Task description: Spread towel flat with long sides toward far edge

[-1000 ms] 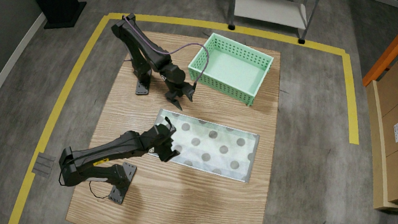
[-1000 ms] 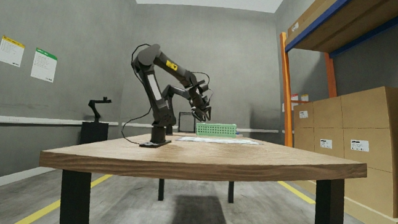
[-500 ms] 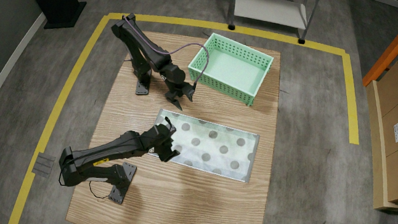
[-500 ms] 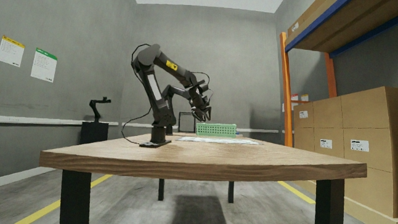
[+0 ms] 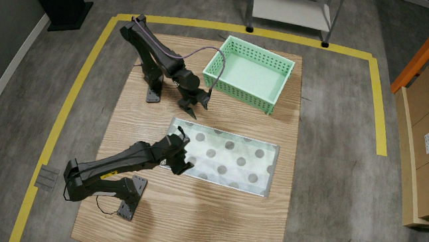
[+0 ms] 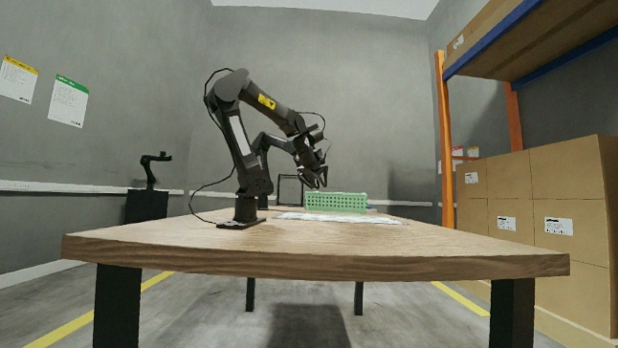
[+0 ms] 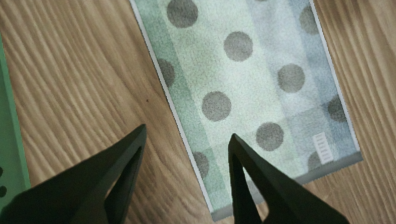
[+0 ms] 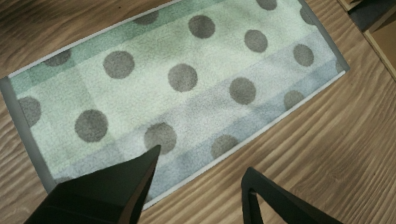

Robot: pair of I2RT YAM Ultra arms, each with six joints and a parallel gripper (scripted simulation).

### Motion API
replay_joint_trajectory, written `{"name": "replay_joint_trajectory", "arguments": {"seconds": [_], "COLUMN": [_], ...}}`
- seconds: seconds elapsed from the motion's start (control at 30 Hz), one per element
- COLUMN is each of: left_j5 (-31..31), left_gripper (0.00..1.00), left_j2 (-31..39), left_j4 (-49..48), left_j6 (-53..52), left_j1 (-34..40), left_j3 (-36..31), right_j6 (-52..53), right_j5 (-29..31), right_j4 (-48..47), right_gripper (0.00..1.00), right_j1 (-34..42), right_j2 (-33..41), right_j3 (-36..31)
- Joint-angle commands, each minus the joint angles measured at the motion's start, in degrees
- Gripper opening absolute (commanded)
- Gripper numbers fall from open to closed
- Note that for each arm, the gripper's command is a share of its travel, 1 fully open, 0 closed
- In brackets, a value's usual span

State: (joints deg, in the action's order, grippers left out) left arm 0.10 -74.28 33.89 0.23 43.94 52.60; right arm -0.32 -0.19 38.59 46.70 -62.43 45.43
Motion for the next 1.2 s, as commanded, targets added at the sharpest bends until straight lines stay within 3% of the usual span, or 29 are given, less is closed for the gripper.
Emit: {"name": "replay_joint_trajectory", "arguments": {"seconds": [0.0, 0.27, 0.4, 0.57, 1.0, 1.17], "left_j5": [0.2, 0.2, -0.1, 2.8, 10.5, 6.5], "left_gripper": [0.64, 0.64, 0.64, 0.64, 0.64, 0.64], "left_j2": [1.2, 1.2, 2.3, 5.5, 19.1, 22.4], "left_j4": [0.6, 0.6, 8.2, 9.9, 18.8, 20.3], "left_j6": [-0.1, -0.1, -0.1, 3.8, 14.9, 9.1], "left_j1": [-0.5, -0.5, -0.2, -2.0, -13.4, -20.9], "left_j3": [2.0, 2.0, 8.6, 6.7, -1.4, -0.2], "right_j6": [0.3, 0.3, 0.0, 3.2, 7.4, 6.2], "right_j5": [0.1, 0.1, 0.0, 2.4, 5.3, 4.4], "right_j4": [0.1, 0.1, -0.2, 2.7, 13.5, 15.4], "right_gripper": [0.64, 0.64, 0.64, 0.64, 0.64, 0.64], "right_j1": [-0.5, -0.5, 0.0, -2.9, -21.4, -28.7], "right_j2": [0.8, 0.8, 0.1, 4.5, 16.4, 17.7], "right_j3": [2.0, 2.0, 0.3, -2.1, -0.9, -0.2]}}
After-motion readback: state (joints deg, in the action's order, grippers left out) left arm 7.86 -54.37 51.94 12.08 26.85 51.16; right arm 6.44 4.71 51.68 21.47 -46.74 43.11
